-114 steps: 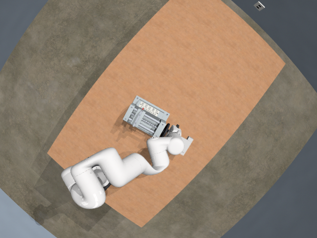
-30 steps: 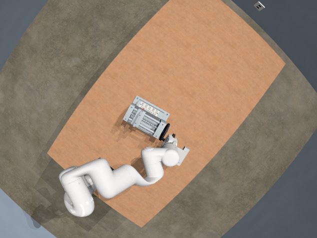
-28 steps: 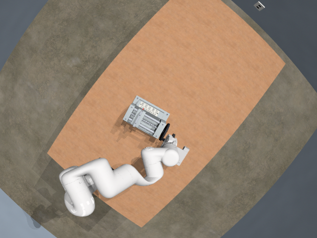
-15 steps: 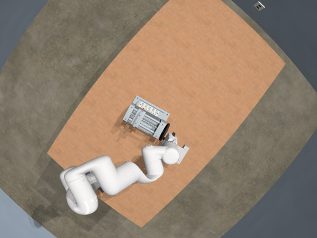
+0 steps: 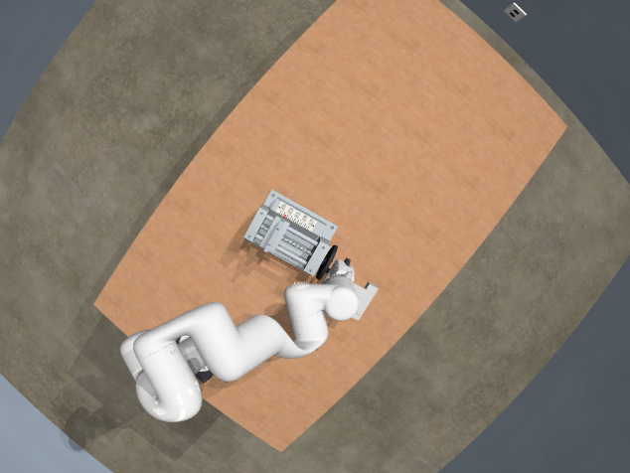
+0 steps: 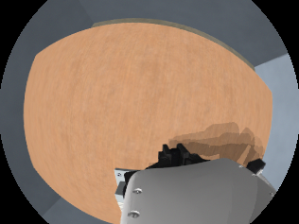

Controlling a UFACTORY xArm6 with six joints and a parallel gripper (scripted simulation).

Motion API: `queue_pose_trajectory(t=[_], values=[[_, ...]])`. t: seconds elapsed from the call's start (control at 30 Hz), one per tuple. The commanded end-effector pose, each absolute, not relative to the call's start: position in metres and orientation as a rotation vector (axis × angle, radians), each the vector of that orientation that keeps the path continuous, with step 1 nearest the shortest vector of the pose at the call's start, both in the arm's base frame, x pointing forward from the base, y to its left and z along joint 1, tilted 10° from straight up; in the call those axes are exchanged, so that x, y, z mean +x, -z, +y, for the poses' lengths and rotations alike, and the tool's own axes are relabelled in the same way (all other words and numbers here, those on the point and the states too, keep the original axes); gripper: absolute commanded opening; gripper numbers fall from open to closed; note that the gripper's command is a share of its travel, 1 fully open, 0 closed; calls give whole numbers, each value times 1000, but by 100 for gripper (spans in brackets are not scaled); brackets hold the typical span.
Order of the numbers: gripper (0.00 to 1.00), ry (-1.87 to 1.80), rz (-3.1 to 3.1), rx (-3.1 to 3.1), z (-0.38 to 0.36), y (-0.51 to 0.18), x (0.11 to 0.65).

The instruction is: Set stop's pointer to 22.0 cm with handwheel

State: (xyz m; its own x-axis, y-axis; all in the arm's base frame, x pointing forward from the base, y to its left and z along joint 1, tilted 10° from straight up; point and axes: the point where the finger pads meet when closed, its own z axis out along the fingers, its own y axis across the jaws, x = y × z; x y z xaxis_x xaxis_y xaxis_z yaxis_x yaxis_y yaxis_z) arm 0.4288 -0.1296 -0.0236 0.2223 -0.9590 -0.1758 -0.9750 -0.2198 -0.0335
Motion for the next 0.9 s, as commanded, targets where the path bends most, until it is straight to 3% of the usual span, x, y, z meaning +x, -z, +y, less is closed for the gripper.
queue_pose_trajectory(t=[0.0,0.87], values=[[6,-171,1869,-2345,-129,25,435],[6,-171,1869,-2345,-123,27,460]])
